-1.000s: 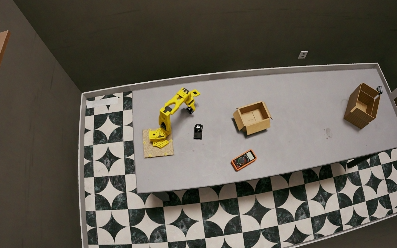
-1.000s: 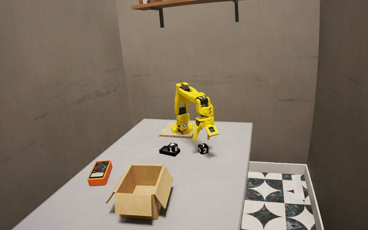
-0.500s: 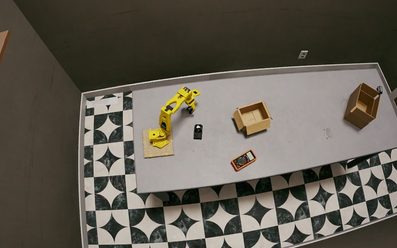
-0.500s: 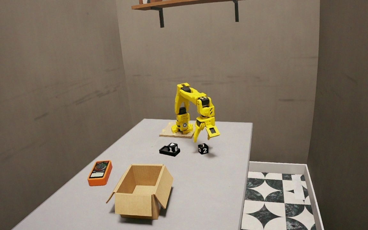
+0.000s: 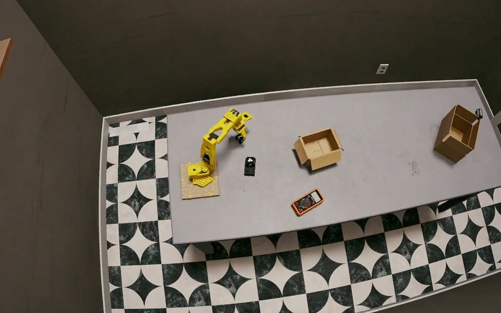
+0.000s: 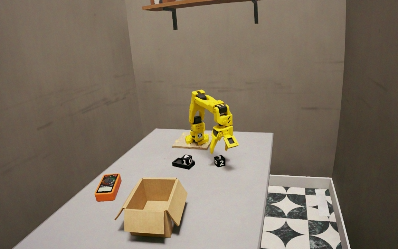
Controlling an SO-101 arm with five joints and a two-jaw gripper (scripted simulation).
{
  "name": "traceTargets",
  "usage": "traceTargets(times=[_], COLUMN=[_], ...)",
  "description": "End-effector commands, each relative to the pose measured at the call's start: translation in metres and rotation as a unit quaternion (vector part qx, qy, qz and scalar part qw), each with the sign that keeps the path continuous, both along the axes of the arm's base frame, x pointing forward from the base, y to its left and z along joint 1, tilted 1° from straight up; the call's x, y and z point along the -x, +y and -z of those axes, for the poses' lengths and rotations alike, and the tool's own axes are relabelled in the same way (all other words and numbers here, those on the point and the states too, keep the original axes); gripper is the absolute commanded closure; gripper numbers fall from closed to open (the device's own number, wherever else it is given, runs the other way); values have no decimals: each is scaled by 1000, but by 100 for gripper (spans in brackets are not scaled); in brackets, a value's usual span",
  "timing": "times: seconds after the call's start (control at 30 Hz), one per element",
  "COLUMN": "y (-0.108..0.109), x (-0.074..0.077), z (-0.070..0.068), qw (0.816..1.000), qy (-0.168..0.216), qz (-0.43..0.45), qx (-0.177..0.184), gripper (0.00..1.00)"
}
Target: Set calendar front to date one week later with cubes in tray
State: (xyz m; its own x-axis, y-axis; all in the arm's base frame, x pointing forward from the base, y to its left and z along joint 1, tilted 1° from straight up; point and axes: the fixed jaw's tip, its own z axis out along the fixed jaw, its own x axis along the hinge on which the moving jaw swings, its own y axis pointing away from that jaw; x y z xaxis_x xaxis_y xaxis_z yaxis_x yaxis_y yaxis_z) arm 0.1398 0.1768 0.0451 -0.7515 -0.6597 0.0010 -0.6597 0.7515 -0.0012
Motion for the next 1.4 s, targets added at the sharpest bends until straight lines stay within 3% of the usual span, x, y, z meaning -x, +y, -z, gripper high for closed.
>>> traceTargets(times=[0.0,0.7,1.37], y=[1,2,2], x=[3,3,3], z=[1,3,28], qw=[1000,1000,1000], qy=[5,5,5], qz=[-13,-13,-13], qx=[5,5,5], gripper=[65,65,65])
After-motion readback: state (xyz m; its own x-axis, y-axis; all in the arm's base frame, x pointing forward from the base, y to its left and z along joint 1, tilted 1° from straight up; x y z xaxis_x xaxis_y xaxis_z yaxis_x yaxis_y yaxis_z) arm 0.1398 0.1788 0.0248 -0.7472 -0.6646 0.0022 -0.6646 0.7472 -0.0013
